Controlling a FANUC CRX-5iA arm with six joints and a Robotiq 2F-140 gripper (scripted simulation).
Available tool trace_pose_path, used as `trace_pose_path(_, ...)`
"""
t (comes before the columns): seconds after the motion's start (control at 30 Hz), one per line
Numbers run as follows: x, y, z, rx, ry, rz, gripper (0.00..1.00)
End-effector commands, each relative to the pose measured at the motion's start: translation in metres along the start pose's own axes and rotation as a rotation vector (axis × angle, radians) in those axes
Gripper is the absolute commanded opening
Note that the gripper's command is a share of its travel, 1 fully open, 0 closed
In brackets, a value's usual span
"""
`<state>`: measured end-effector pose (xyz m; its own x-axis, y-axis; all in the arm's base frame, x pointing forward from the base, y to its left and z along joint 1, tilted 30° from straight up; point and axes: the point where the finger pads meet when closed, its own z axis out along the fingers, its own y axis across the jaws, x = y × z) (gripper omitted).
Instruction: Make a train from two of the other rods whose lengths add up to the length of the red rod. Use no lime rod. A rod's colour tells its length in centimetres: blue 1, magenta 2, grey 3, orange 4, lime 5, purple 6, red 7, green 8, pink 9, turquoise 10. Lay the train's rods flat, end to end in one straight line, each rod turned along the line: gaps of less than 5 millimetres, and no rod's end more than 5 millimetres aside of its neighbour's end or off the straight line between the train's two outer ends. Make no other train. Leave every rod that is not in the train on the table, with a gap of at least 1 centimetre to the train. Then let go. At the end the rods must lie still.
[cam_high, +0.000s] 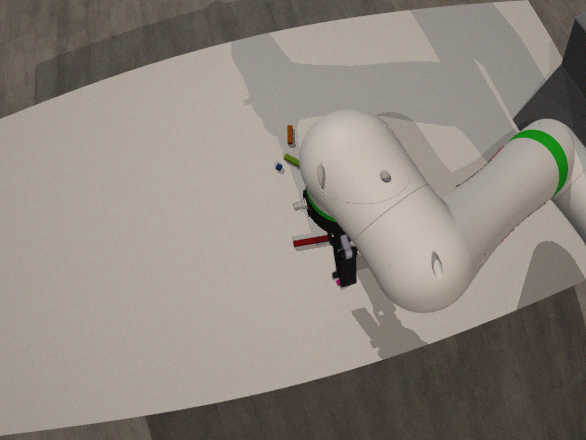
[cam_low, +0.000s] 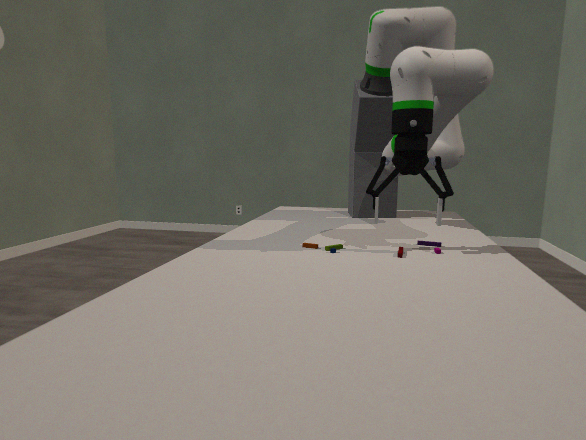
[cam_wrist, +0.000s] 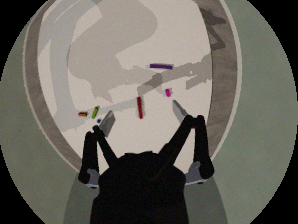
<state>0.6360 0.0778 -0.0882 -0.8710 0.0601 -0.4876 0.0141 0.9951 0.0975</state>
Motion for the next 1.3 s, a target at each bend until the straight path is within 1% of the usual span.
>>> trace_pose_path(0.0, 0.000, 0.000, 0.000, 0.000, 0.000, 0.000, 1.00)
trace_pose_path(0.97, -0.002, 0.001, -0.001, 0.000, -0.002, -0.004, 1.00)
trace_pose_path(1.13, -0.009, 0.009, -0.005, 0.003, -0.008, -0.024, 1.00)
trace_pose_path(1.27, -0.021, 0.021, -0.012, 0.007, -0.020, -0.057, 1.00)
